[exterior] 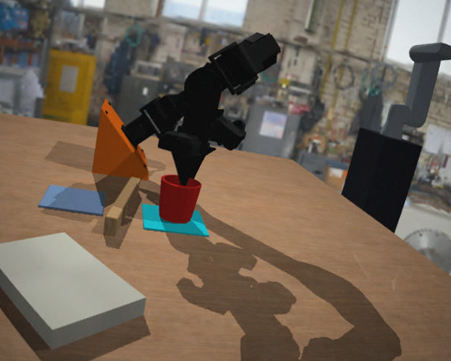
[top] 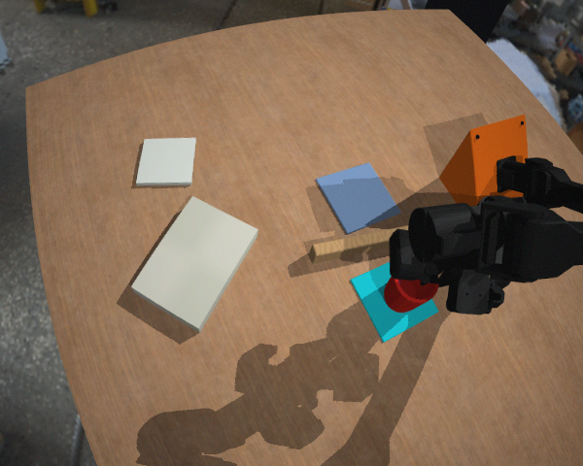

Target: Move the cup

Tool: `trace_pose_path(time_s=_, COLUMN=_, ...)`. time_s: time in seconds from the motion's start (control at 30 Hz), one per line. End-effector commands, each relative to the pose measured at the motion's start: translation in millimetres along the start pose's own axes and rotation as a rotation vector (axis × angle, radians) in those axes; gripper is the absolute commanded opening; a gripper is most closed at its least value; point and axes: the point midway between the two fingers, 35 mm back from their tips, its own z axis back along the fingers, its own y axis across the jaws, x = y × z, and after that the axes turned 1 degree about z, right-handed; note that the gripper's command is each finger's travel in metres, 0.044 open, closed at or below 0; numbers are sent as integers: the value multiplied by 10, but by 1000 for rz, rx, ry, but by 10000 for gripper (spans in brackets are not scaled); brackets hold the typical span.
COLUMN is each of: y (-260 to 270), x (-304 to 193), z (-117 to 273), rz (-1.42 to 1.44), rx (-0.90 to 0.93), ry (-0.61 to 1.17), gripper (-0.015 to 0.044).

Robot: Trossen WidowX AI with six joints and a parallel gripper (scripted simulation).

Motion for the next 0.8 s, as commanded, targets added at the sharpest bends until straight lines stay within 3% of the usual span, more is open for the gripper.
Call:
trace_pose_path(time_s=0.0, y=-13, x=-2, z=59, rz=3, rx=-5, ry=3, gripper=128)
trace_pose_path(time_s=0.63, y=14, x=4, z=300, rz=2, rx=-4, ry=0, gripper=128)
trace_pose_path(time_s=0.77, y=15, x=3, z=261, rz=-3, rx=1, ry=-4, gripper=233)
